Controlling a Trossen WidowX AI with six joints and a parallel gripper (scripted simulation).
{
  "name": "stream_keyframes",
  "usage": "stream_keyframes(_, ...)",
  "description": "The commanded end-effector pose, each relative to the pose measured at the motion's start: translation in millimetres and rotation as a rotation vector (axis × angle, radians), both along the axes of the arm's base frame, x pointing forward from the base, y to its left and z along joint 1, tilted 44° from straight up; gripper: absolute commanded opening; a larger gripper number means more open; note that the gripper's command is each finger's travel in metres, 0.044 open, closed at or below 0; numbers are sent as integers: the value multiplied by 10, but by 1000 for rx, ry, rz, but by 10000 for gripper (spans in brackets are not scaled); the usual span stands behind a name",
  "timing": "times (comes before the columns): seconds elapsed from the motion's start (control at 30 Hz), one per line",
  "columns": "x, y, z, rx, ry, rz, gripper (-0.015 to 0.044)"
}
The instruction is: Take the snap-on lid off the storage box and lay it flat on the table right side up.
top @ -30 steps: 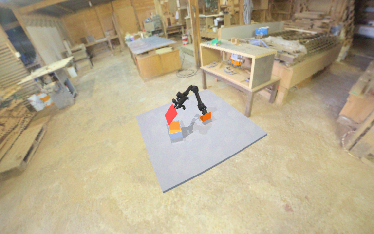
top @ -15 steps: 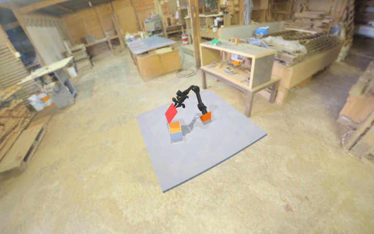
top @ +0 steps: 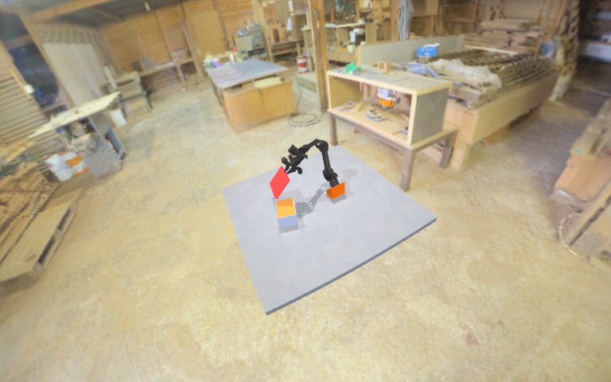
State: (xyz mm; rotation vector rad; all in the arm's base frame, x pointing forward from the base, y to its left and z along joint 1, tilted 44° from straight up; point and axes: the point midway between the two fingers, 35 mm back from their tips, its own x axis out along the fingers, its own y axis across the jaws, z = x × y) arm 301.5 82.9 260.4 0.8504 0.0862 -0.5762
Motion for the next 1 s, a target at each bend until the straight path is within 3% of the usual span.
stream_keyframes(0.0, -31, -48, 69, 4, -3, 9, 0)
stream_keyframes(0.97, -178, -470, 436, 2, -2, 9, 0)
